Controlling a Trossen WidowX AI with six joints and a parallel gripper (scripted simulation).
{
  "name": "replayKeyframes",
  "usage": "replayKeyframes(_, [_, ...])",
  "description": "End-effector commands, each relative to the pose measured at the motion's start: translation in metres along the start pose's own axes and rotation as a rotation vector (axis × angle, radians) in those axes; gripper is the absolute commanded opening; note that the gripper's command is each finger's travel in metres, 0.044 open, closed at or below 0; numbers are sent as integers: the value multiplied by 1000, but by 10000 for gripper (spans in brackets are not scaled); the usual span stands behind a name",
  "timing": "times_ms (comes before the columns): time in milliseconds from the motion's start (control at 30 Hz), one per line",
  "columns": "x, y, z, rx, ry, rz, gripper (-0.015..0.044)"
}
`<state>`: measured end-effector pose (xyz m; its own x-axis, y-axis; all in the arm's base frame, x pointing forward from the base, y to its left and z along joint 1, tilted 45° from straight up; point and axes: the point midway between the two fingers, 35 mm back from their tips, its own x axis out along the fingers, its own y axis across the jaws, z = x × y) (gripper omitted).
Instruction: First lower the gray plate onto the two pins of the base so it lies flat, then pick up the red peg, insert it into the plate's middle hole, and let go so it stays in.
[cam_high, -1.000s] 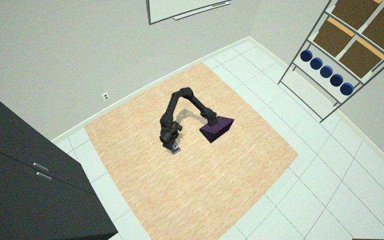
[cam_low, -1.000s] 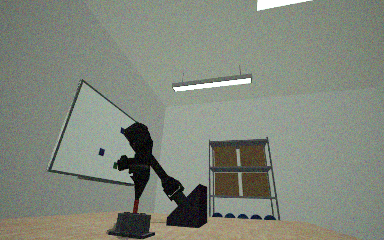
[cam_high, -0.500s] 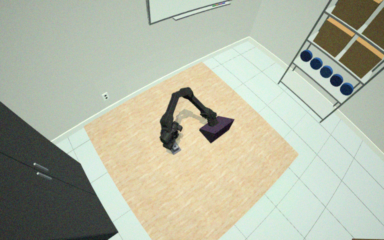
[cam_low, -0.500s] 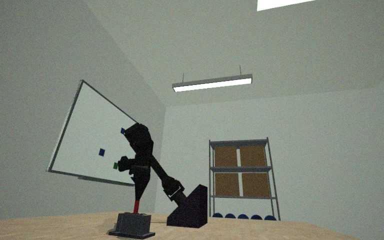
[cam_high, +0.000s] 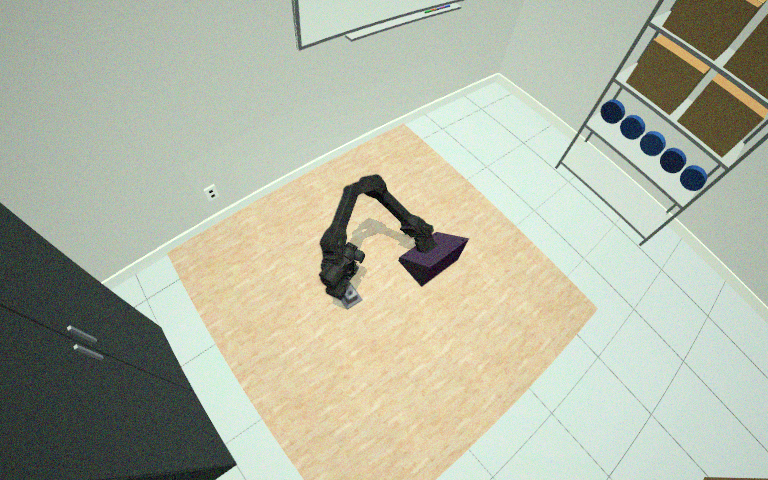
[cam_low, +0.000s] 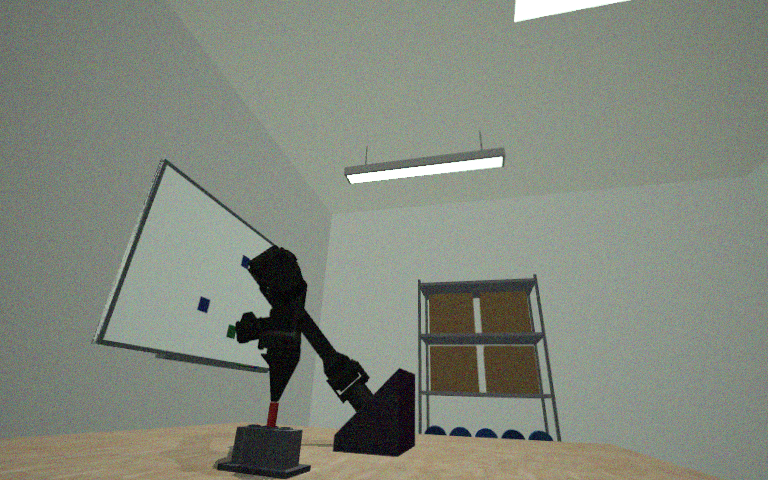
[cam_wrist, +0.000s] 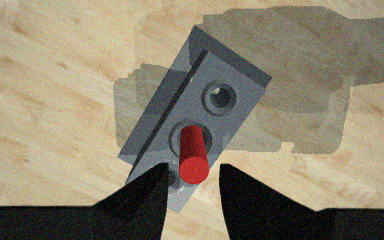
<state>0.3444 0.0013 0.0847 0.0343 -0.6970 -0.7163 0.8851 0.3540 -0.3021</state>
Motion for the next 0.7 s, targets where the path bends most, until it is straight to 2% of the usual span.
replayKeyframes(0, [0, 0, 0, 0, 0, 0, 150])
replayKeyframes(667, [-8, -1, -1, -6, -4, 0, 150])
